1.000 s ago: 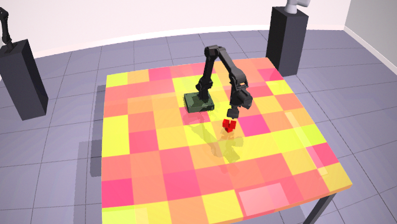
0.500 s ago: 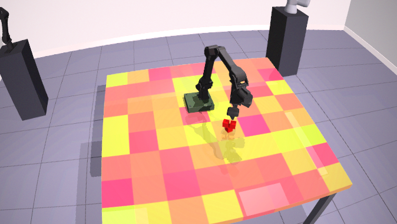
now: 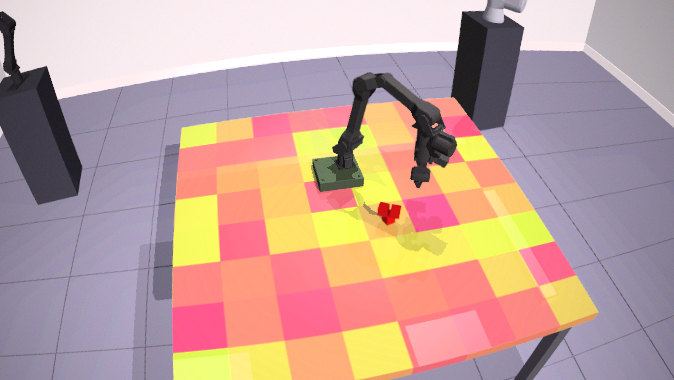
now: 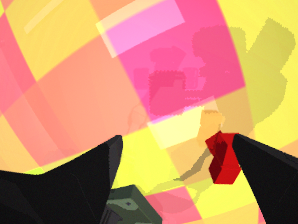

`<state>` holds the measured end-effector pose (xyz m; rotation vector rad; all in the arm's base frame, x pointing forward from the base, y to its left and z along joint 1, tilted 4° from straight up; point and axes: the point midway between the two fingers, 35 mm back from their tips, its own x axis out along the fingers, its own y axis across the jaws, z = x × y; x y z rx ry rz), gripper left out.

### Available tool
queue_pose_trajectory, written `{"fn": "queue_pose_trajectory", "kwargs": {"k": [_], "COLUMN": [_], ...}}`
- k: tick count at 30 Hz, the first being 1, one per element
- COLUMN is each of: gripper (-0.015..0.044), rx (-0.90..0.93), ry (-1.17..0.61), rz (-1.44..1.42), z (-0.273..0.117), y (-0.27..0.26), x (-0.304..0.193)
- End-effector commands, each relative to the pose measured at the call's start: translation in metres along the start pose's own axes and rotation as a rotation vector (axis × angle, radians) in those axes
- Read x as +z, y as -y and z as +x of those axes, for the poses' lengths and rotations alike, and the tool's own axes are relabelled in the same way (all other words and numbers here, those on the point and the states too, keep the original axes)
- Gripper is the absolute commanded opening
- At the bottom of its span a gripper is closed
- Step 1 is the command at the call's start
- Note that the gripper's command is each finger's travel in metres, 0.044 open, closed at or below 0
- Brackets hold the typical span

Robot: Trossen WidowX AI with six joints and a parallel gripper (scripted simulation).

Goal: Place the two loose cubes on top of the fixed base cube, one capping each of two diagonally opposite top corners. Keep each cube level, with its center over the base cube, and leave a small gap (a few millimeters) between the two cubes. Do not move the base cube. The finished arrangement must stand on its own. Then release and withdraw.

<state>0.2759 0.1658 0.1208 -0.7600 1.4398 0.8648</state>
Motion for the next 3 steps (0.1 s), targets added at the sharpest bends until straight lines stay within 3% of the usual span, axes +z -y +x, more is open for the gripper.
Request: {"fn": "queue_pose_trajectory", "kwargs": {"k": [1, 3], "gripper": [0.0400, 0.0400], "rx": [0.002, 0.002], "ry": [0.002, 0.002], "rz": [0.025, 0.025], "z": [-0.0013, -0.0013], "y": [-0.0051, -0.0051], "x": [0.0014, 0.0014]}}
